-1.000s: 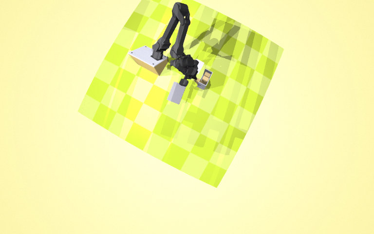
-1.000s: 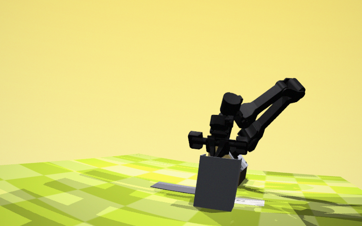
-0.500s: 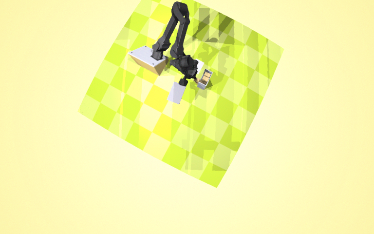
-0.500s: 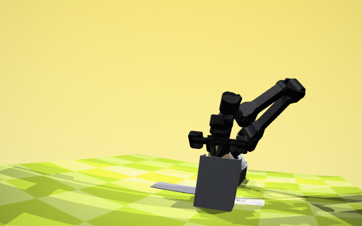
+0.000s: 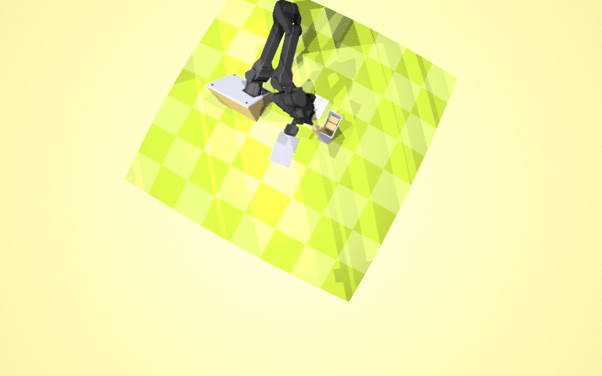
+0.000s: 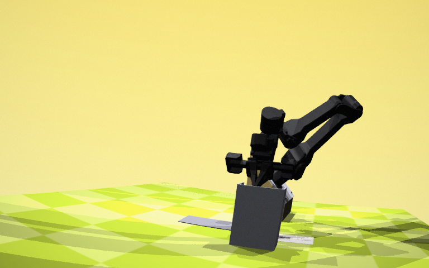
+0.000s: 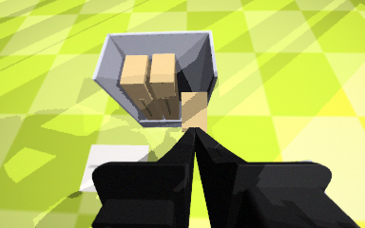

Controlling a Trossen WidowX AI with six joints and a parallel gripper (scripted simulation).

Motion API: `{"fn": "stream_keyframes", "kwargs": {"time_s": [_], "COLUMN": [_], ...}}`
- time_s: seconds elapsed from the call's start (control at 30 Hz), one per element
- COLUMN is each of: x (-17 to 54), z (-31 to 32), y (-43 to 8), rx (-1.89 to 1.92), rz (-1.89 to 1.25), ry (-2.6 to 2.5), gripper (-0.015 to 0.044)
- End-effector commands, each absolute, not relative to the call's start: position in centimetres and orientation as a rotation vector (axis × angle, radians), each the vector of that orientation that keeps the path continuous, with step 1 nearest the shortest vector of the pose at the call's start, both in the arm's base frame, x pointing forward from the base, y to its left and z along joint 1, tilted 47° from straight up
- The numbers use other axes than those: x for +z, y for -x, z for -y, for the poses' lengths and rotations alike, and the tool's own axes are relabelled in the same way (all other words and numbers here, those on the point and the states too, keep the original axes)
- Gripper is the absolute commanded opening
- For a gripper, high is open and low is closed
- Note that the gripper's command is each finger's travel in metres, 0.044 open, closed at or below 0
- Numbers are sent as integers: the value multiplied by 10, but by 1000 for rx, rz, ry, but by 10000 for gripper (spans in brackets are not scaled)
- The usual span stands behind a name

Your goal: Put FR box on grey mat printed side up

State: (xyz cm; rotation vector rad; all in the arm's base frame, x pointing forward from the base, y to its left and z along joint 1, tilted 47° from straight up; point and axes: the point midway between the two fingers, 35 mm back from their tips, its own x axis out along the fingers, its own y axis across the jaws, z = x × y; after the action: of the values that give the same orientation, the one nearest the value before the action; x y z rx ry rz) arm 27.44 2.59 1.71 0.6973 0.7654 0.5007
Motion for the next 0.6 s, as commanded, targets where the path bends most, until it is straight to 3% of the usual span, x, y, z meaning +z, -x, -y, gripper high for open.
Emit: {"fn": "stream_keyframes", "kwargs": {"time_s": [0.0,0.47,0.57], "x": [17,17,17], "z": [-26,-26,-25], "y": [-274,-274,-275], "rx": [501,501,513], "rz": [-765,-765,-762], "ry": [-697,-697,-663], "gripper": [0,0,79]}}
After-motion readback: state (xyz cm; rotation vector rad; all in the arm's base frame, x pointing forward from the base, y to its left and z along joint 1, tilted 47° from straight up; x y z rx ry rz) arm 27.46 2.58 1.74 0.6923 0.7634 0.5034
